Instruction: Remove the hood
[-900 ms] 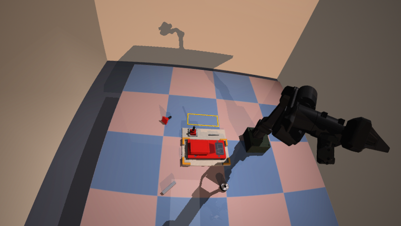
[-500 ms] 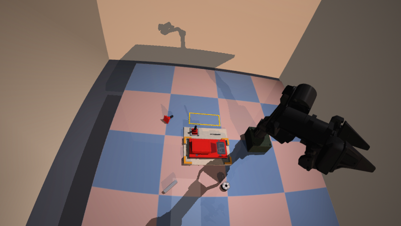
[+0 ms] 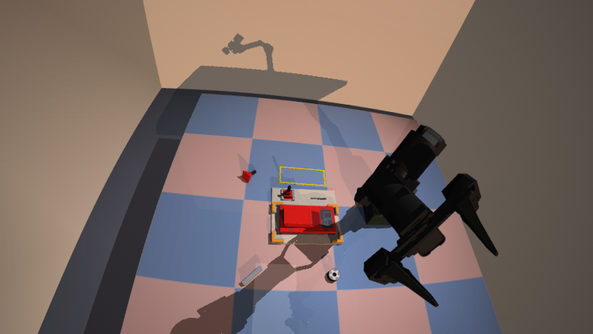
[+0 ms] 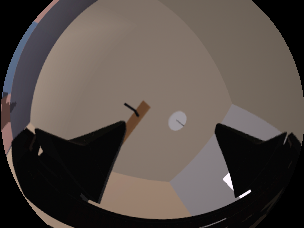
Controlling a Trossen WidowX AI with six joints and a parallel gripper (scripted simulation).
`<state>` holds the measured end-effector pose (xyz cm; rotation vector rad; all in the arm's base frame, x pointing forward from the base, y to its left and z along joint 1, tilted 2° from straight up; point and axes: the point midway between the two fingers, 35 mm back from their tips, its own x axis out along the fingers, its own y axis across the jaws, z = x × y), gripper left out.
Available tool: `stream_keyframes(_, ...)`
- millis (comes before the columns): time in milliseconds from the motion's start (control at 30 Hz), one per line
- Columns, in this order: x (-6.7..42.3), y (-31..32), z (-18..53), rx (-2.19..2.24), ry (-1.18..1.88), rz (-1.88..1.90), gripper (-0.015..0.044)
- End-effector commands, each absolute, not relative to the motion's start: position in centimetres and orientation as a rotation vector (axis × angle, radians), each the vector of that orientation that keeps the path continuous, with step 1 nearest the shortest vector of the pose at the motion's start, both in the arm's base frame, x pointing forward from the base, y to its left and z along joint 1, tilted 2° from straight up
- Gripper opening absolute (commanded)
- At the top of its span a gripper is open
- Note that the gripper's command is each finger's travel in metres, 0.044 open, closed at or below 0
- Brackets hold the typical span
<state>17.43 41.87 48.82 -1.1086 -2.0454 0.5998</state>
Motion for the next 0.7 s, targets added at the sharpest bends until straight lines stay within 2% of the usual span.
stream_keyframes(0,21.1,42.9,46.0,-1.095,-1.778,0.837,0.044)
stream_keyframes(333,29.0,42.7,39.0,-0.99,-1.089,1.18,0.044)
stream_keyframes(667,35.0,39.6,30.4,-0.813,-0.377,1.274,0.044)
